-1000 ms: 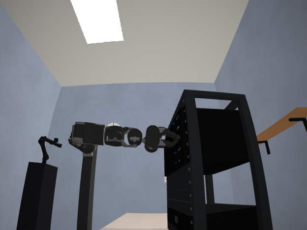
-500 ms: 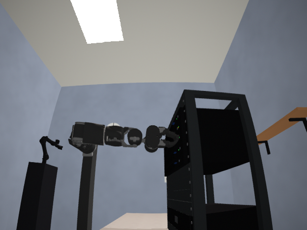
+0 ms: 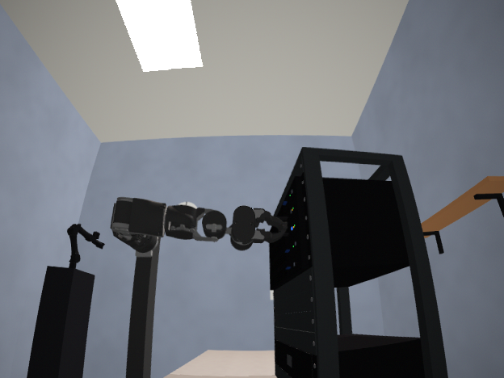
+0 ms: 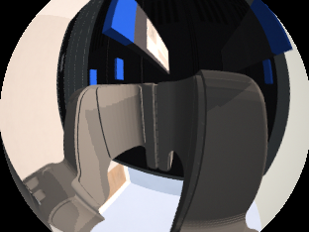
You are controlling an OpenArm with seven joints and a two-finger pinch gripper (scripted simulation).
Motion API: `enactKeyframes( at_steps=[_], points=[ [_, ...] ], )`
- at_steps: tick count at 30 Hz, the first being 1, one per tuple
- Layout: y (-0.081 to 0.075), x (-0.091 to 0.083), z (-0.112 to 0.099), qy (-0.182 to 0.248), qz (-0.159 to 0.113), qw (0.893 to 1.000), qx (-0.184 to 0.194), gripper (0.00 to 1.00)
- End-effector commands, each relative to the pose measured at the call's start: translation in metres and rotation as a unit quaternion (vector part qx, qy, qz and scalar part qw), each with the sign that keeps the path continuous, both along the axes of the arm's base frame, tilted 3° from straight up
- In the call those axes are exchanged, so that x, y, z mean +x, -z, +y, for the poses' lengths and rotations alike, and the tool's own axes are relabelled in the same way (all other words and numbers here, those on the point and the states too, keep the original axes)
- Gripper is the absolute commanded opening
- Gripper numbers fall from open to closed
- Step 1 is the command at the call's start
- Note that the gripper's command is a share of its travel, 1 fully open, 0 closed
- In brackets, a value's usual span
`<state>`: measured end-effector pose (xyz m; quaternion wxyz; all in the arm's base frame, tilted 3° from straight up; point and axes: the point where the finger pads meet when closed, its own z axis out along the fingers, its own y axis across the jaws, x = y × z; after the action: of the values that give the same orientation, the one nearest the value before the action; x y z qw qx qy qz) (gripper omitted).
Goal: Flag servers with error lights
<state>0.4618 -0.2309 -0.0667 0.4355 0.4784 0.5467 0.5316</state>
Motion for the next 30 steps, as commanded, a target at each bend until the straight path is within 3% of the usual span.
enactKeyframes(
  at_steps=[1,8,10,19,30],
  points=[
    [-0.004,-0.004,-0.001,0.004,-0.007,1.000,0.005,0.00],
    [-0.006,-0.035,-0.006,0.004,-0.007,1.000,0.005,0.00],
    [-0.006,-0.035,-0.006,0.004,-0.007,1.000,0.005,0.00],
    [-0.007,-0.069,-0.011,0.004,-0.007,1.000,0.005,0.00],
    [-0.008,-0.082,-0.013,0.004,-0.007,1.000,0.005,0.00]
  ],
)
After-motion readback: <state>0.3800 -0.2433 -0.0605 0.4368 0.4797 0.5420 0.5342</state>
